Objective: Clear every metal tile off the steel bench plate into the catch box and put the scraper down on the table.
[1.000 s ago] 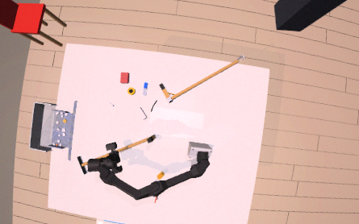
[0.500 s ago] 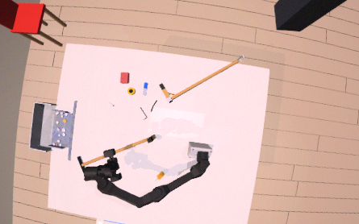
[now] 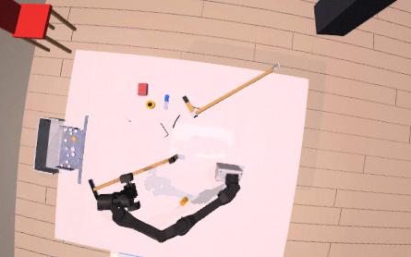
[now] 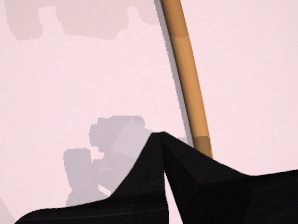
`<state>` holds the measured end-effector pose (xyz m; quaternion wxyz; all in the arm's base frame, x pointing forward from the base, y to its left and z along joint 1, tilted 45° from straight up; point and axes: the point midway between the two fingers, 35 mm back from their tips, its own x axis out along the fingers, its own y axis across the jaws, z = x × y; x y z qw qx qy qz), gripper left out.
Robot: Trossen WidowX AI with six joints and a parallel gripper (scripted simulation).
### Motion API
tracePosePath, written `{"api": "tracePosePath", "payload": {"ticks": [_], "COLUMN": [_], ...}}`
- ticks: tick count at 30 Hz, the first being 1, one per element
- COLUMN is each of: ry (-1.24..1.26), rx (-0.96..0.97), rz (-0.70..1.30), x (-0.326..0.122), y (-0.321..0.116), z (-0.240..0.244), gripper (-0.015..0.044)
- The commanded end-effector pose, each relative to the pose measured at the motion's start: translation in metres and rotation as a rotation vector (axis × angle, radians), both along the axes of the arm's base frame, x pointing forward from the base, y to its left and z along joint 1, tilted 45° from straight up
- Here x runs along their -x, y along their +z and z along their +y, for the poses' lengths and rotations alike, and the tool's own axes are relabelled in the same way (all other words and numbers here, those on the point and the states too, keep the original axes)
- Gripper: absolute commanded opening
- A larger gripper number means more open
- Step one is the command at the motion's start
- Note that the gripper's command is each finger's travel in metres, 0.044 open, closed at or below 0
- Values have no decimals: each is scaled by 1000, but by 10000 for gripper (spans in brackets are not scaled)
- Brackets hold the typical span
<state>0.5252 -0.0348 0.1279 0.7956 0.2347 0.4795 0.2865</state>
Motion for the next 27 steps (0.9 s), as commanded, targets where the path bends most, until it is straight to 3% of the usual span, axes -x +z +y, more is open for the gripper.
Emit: {"api": "tracePosePath", "payload": {"ticks": [1, 27], "ry": [-2, -47], "rx": [-2, -15], "rz": [20, 67], "x": [-2, -16], "y": [-10, -56], "z": [11, 57], "gripper": [0, 0]}}
